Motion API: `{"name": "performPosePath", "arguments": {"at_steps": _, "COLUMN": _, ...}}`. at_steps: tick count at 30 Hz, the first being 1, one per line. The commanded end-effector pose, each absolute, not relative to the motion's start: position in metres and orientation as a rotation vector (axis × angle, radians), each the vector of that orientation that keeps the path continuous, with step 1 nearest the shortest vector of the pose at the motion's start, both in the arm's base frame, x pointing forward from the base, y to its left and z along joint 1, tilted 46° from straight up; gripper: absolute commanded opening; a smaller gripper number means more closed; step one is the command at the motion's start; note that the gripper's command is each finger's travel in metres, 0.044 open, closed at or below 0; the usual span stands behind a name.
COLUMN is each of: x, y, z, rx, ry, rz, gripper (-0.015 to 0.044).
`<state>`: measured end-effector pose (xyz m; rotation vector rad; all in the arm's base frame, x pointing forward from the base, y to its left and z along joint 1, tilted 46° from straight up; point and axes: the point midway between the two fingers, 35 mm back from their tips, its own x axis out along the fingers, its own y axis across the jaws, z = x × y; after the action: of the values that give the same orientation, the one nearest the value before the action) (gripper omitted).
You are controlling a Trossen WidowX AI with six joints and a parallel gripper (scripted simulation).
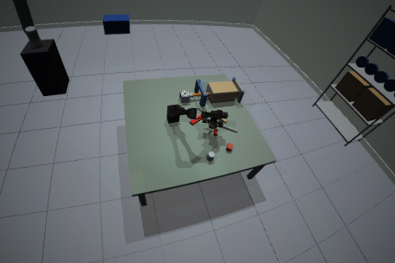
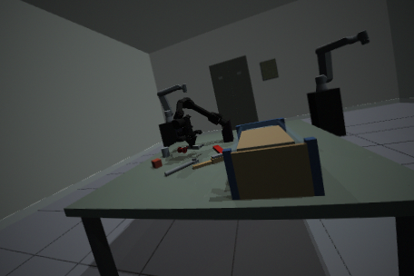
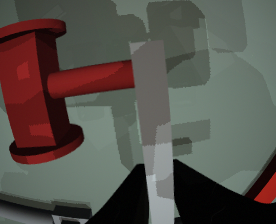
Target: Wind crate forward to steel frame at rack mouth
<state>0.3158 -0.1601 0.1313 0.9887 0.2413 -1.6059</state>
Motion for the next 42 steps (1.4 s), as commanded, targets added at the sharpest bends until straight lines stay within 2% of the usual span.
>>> {"name": "performPosePath", "arguments": {"at_steps": 1, "x": 0.313, "y": -0.112, "z": 0.182, "rx": 0.997, "ry": 0.225, "rz": -1.591, "gripper": 0.0}}
{"name": "performPosePath", "arguments": {"at_steps": 5, "x": 0.304, "y": -0.091, "z": 0.206, "rx": 0.988, "ry": 0.219, "rz": -1.59, "gripper": 0.0}}
{"name": "performPosePath", "arguments": {"at_steps": 13, "x": 0.307, "y": -0.087, "z": 0.199, "rx": 0.965, "ry": 0.255, "rz": -1.568, "gripper": 0.0}}
{"name": "performPosePath", "arguments": {"at_steps": 27, "x": 0.3, "y": -0.01, "z": 0.124, "rx": 0.407, "ry": 0.806, "rz": -1.293, "gripper": 0.0}}
{"name": "performPosePath", "arguments": {"at_steps": 42, "x": 0.253, "y": 0.052, "z": 0.055, "rx": -0.251, "ry": 1.238, "rz": -0.895, "gripper": 0.0}}
